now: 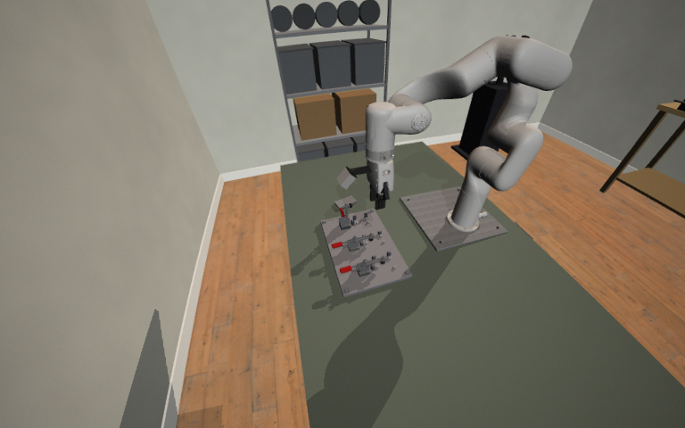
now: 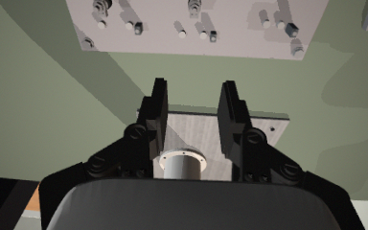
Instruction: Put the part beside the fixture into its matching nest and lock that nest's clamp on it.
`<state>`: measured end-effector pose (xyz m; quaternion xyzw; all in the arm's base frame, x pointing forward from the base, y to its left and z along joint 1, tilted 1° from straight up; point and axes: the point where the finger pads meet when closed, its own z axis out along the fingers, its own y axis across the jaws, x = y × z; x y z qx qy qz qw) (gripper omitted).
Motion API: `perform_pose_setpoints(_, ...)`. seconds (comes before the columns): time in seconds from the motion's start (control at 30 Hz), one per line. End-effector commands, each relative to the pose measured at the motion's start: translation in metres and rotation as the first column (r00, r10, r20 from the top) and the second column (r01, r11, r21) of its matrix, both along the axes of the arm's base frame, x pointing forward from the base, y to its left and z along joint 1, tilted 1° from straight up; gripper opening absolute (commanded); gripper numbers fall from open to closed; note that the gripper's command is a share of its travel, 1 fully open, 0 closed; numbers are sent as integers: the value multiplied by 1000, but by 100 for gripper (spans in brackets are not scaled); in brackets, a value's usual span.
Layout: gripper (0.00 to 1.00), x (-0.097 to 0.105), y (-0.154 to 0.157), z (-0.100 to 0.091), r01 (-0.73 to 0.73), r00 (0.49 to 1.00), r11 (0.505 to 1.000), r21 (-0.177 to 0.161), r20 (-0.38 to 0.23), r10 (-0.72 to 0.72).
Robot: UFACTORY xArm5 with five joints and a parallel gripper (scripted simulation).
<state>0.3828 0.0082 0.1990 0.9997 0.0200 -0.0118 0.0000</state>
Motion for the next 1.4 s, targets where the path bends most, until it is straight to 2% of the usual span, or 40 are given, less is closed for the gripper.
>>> perform_pose_setpoints(0.0, 100, 1, 0, 1, 0, 1000, 1000, 0, 4, 0)
perform_pose_setpoints(0.93, 100, 1, 0, 1, 0, 1000, 1000, 0, 4, 0)
perform_pose_setpoints(0.97, 47, 1, 0, 1, 0, 1000, 1000, 0, 4, 0)
perform_pose_setpoints(1.37, 47, 1, 0, 1, 0, 1000, 1000, 0, 4, 0)
